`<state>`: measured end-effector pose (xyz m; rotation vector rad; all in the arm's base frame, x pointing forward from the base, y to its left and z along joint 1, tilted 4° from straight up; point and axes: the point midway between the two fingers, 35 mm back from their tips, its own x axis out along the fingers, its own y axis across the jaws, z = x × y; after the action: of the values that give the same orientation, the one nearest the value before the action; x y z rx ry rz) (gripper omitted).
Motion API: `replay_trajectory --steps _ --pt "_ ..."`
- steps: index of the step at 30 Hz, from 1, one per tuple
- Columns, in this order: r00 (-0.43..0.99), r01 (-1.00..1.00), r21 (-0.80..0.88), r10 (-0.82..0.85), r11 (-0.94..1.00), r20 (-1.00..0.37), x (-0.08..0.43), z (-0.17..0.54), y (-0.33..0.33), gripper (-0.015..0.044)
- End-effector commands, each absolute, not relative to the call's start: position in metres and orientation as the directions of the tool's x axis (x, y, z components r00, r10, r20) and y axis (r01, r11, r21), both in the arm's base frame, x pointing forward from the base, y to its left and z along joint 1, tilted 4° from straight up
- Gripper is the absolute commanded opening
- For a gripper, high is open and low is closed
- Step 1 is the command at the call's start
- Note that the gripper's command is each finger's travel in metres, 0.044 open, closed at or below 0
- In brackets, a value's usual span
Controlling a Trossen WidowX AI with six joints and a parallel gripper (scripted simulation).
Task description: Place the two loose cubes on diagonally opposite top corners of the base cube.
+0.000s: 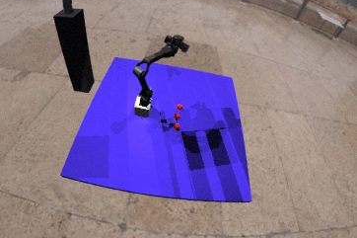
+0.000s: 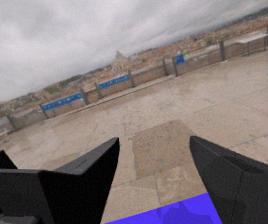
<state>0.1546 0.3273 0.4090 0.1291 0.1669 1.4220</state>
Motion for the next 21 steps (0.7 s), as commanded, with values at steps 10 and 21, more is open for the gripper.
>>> replay_trajectory --steps 10,21 --pt "0.511 -0.446 0.532 0.693 0.72 -0.509 0.293 0.27 0.238 0.0265" --pt "0.474 0.267 0.469 0.309 0.842 -0.824 0.326 0.169 0.112 0.0265"
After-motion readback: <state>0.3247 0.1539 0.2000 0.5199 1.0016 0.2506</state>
